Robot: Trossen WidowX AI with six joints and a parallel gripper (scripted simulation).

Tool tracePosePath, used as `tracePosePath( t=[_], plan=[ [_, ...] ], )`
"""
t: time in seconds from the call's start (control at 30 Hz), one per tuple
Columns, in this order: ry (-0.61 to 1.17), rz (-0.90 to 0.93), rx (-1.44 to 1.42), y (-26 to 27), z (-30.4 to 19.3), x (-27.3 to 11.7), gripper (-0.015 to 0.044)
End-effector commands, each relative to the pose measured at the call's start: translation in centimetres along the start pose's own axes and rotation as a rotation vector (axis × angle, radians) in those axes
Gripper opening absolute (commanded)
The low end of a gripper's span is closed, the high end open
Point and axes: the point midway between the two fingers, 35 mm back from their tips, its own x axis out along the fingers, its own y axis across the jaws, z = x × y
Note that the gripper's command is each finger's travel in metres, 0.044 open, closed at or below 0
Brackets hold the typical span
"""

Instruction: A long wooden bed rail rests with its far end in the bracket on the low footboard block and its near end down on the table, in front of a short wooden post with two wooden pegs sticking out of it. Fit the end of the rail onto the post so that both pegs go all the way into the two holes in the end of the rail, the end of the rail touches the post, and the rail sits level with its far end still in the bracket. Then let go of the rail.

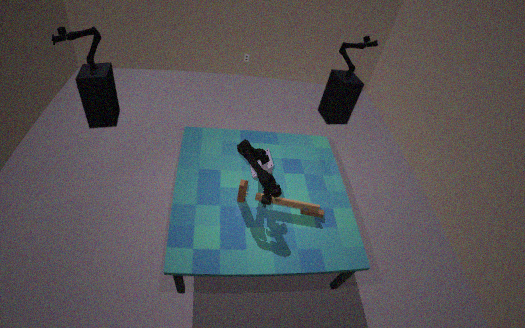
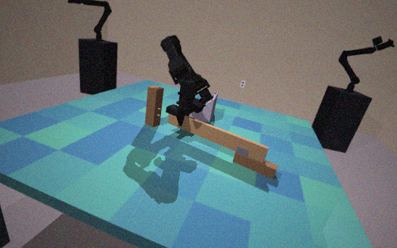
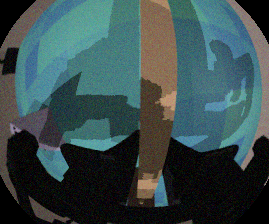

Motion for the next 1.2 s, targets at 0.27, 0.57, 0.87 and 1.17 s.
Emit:
tracePosePath(
  t=[0.27, 0.57, 0.87, 1.17],
  plan=[
    [-0.004, 0.0, 0.0, 0.03, -0.13, 0.02, 0.0],
    [-0.004, 0.0, 0.0, 0.06, 0.1, -0.08, 0.0],
    [-0.004, 0.0, 0.0, 0.08, 0.27, -0.29, 0.0],
    [-0.004, 0.0, 0.0, 0.04, 0.29, -0.23, 0.0]
  ],
)
